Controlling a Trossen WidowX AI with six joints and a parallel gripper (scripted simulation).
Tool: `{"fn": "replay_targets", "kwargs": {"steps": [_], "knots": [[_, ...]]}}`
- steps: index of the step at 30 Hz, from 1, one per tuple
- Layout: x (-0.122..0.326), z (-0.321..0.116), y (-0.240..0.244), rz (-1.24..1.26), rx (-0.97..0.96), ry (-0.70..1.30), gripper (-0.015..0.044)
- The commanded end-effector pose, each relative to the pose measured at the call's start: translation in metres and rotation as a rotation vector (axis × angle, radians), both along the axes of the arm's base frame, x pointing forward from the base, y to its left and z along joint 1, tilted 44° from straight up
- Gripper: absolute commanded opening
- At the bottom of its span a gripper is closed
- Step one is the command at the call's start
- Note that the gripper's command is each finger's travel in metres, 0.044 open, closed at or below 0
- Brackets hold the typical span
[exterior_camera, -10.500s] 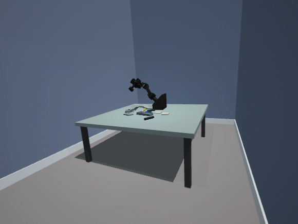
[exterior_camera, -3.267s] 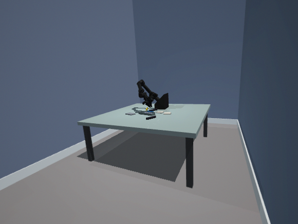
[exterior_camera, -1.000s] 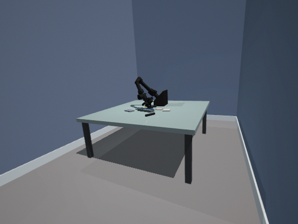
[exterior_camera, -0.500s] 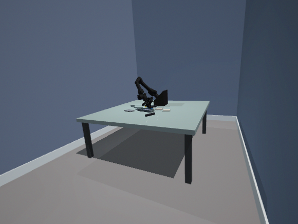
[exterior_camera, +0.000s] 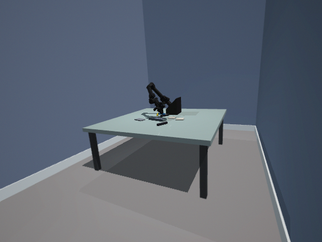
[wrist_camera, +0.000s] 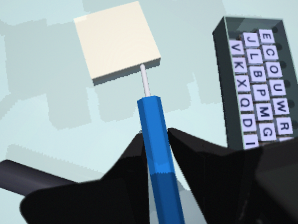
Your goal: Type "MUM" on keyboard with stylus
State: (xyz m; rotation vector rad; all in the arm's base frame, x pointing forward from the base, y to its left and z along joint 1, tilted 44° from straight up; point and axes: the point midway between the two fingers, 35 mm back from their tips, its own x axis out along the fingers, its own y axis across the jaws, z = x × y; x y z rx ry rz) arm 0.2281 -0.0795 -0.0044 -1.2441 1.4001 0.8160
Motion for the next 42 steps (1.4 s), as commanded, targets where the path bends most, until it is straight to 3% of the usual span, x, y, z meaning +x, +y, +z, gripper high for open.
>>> {"fn": "replay_targets", "kwargs": {"steps": [1,7,42], "knots": [[0.002,0.009,0.005,-0.005,-0.005,-0.006,0.0],[0.003,0.007,0.004,-0.052,0.012,-0.009,0.0],[0.065,0.036,0.008,-1.296,0.242,-0.078,0.0]]}}
